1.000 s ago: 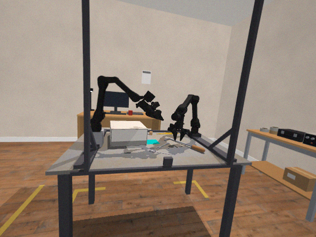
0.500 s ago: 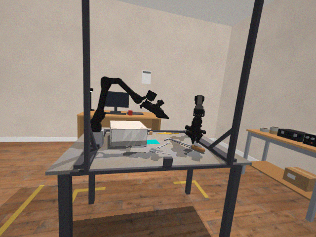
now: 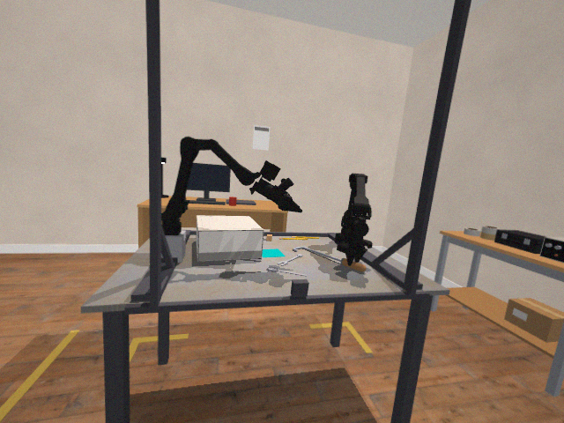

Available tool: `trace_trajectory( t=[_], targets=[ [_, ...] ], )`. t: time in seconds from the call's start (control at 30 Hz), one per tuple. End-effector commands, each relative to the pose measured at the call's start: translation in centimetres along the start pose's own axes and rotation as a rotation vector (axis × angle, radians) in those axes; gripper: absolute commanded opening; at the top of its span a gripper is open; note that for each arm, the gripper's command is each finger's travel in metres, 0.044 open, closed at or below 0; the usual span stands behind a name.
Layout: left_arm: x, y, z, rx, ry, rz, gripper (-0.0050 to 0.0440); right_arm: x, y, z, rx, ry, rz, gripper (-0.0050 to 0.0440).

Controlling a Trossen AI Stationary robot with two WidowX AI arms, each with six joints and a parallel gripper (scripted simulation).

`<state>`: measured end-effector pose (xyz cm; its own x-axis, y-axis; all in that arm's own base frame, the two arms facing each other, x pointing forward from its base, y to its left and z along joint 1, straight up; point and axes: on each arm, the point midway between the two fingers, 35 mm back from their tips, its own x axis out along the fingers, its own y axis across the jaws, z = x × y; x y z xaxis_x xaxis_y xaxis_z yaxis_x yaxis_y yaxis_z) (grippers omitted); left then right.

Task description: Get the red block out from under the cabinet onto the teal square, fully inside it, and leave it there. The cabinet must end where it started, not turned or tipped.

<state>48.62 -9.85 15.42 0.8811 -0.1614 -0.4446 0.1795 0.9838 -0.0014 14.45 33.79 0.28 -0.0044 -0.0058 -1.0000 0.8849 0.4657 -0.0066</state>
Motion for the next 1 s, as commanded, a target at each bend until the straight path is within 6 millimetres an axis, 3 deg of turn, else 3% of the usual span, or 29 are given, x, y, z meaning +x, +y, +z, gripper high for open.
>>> trace_trajectory(
  t=[0.0,0.2,0.4,0.6,0.87,0.9,0.97],
  targets=[
    [-0.41,0.10,1.30,0.000,-0.032,0.001,0.0440,1.02,0.15,-0.12,0.005,0.002,0.007,0.0215],
    [-0.41,0.10,1.30,0.000,-0.032,0.001,0.0440,1.33,0.50,-0.40,0.006,0.006,0.013,0.0182],
    [-0.41,0.10,1.30,0.000,-0.032,0.001,0.0440,1.33,0.50,-0.39,0.006,0.006,0.013,0.0188],
    [-0.41,0.10,1.30,0.000,-0.032,0.001,0.0440,0.71,0.72,-0.53,0.005,0.018,0.025,0.0161],
    [-0.41,0.10,1.30,0.000,-0.032,0.001,0.0440,1.33,0.50,-0.39,0.006,0.007,0.011,0.0108],
    [-0.41,0.10,1.30,0.000,-0.032,0.001,0.0440,1.33,0.50,-0.39,0.006,0.007,0.011,0.0084],
    [-0.41,0.10,1.30,0.000,-0.032,0.001,0.0440,0.90,0.39,-0.30,0.006,0.014,0.020,0.0116]
  ],
)
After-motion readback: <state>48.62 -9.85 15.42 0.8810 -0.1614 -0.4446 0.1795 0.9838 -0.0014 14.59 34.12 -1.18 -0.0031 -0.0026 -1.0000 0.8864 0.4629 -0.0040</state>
